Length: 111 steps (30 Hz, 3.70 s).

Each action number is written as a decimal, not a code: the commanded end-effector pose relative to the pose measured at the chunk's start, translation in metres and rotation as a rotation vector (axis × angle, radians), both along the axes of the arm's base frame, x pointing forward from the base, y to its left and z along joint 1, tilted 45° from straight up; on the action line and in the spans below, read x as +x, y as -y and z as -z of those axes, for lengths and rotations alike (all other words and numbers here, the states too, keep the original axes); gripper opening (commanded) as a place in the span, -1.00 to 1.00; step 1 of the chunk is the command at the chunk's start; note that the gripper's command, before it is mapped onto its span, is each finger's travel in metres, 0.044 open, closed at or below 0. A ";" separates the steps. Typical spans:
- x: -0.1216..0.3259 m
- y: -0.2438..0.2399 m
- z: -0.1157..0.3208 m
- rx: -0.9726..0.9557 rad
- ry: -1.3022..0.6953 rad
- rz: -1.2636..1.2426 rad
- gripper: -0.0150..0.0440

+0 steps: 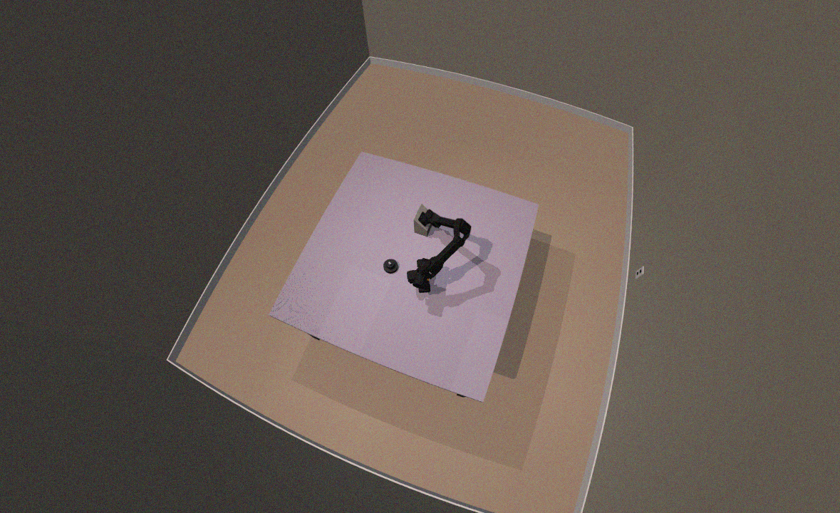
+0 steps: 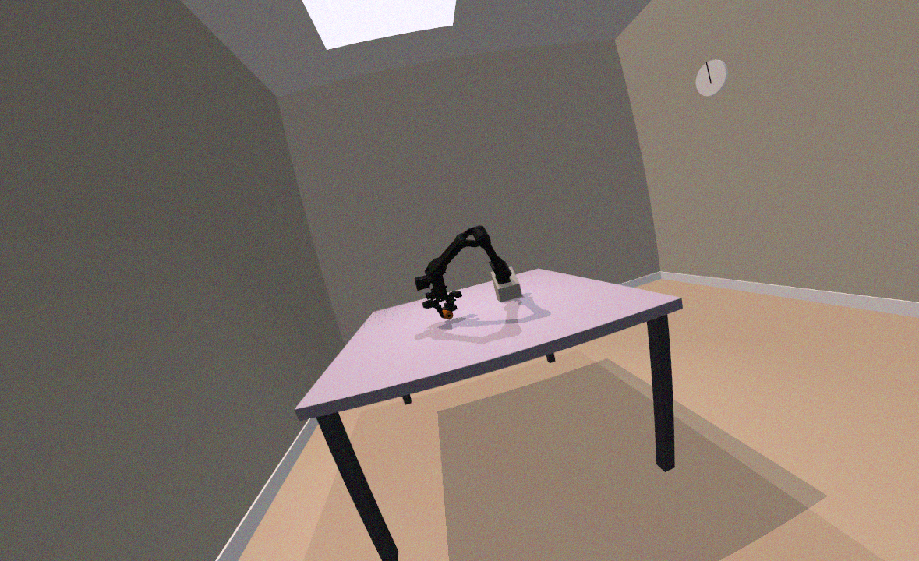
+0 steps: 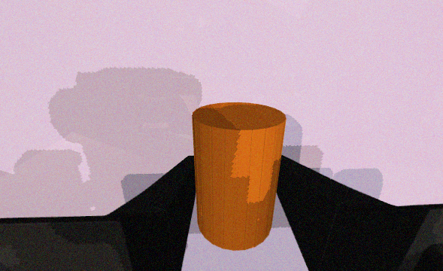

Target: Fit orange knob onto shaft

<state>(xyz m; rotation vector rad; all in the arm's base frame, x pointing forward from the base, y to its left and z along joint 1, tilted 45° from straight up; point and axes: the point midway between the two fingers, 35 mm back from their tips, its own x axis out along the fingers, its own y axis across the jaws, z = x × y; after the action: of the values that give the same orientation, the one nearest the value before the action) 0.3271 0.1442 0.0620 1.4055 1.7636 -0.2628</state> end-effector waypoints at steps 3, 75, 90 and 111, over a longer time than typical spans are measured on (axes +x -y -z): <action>0.000 0.000 -0.001 0.005 0.069 -0.070 0.12; 0.000 0.000 -0.001 0.027 1.235 -1.249 0.12; 0.000 0.000 -0.001 0.033 1.542 -1.559 0.12; 0.000 -0.010 0.007 0.033 1.546 -1.564 0.39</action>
<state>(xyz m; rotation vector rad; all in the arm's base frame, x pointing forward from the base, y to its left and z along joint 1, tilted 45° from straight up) 0.3271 0.1535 0.0548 -0.2673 0.9226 1.2963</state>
